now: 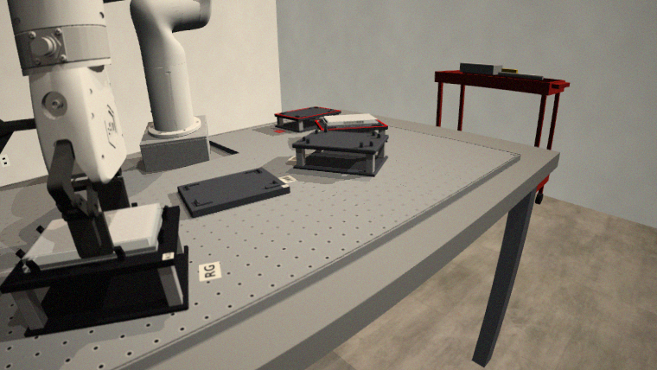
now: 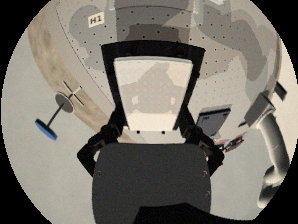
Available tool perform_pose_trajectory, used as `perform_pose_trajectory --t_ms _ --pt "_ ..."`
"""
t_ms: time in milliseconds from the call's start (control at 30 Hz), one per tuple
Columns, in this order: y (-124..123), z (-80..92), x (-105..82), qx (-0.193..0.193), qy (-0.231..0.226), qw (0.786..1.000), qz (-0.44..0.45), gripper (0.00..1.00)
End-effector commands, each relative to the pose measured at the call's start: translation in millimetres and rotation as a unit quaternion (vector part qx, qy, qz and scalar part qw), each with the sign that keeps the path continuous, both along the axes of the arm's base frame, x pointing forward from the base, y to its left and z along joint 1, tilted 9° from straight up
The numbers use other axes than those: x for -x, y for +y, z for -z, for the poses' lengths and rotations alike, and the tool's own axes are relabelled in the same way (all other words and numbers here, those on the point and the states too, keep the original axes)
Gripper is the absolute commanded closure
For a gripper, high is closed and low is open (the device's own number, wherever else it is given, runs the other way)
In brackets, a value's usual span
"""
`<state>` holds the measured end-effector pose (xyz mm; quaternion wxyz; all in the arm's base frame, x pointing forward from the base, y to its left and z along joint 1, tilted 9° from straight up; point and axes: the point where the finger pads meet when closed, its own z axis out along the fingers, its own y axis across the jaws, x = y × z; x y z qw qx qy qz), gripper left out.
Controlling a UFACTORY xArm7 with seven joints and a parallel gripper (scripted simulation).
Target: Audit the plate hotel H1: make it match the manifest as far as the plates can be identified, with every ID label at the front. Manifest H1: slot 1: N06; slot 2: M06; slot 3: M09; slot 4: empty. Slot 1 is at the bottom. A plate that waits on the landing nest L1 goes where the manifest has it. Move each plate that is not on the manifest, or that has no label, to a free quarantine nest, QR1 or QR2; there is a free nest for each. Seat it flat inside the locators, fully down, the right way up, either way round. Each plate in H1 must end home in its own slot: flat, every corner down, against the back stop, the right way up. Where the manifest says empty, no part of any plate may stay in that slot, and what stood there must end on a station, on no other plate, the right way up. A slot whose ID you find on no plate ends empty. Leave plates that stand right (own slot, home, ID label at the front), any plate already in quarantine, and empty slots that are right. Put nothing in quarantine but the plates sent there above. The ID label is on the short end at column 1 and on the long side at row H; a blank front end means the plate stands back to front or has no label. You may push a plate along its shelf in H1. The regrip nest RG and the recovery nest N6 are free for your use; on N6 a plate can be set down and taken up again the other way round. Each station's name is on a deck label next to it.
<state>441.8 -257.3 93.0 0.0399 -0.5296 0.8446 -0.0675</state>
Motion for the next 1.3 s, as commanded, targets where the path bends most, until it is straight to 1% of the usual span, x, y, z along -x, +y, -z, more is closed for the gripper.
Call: perform_pose_trajectory --t_ms 0,233,267,1267 --pt "-0.7 -1.6 -1.1 0.001 -0.002 1.0 0.0 0.0" --pt "-0.7 -1.7 -1.1 0.001 -0.002 1.0 0.0 0.0" --pt "-0.7 -2.2 -1.0 0.001 -0.002 1.0 0.0 1.0" --pt "-0.6 -2.2 -1.0 0.001 -0.002 1.0 0.0 1.0"
